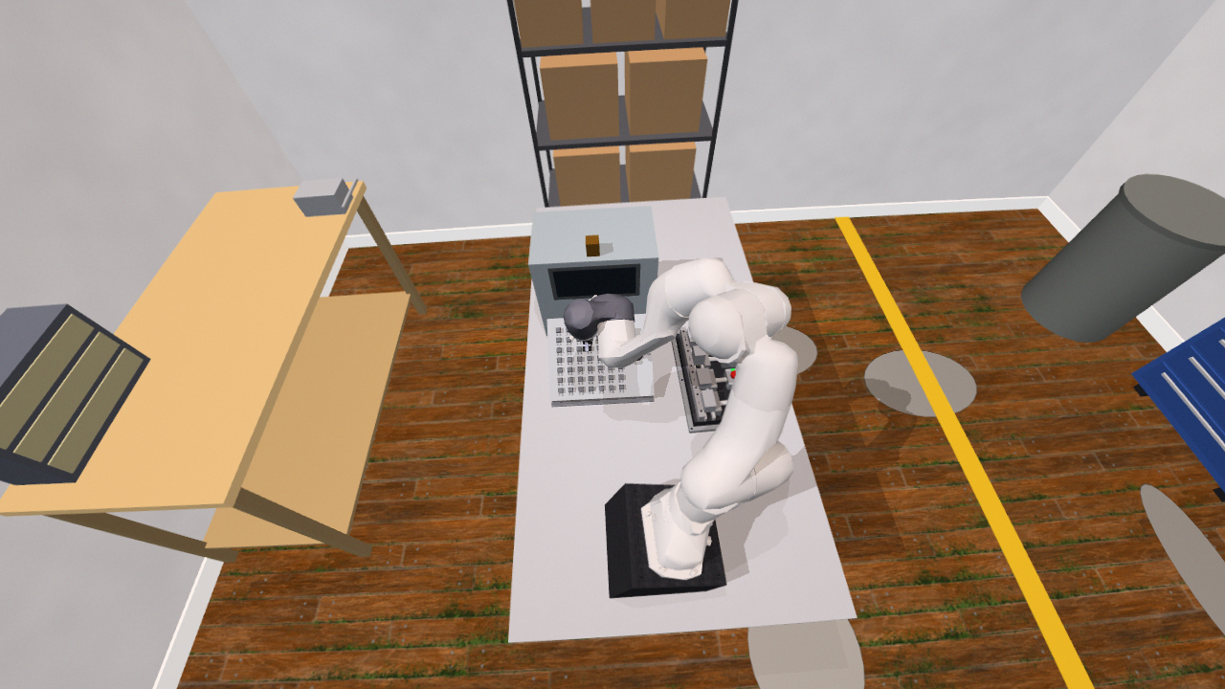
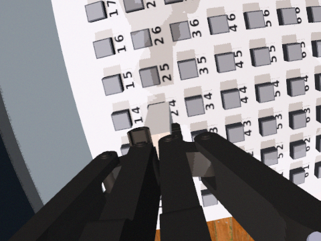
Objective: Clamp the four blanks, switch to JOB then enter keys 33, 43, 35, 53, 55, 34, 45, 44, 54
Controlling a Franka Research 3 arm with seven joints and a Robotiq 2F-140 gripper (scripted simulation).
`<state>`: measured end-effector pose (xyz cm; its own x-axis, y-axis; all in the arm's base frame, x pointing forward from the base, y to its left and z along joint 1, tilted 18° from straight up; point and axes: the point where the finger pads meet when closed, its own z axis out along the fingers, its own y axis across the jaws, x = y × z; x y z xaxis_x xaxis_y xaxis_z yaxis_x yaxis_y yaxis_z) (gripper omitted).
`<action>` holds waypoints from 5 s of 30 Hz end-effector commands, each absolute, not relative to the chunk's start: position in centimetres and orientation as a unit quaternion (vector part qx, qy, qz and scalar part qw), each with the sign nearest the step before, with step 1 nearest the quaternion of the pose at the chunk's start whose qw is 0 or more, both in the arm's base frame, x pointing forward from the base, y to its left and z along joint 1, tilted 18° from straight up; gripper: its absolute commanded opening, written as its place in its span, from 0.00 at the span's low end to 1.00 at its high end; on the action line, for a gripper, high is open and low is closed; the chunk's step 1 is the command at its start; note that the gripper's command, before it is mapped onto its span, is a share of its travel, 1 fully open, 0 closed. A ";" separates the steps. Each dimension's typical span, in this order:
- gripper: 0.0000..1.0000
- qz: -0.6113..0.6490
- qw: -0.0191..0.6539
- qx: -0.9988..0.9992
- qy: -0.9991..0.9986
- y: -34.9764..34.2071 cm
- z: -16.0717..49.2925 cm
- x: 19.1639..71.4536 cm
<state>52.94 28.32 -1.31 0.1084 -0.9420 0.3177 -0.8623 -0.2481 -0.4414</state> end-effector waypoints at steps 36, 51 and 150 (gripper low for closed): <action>0.00 -0.274 0.073 -0.740 0.610 24.2 -3.5 51.9; 0.00 -0.274 0.073 -0.740 0.610 24.2 -3.5 51.9; 0.00 -0.274 0.073 -0.740 0.610 24.6 -2.3 51.2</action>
<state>51.48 24.47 -2.65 0.0987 -0.9459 0.3092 -0.8623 -0.2364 -0.4478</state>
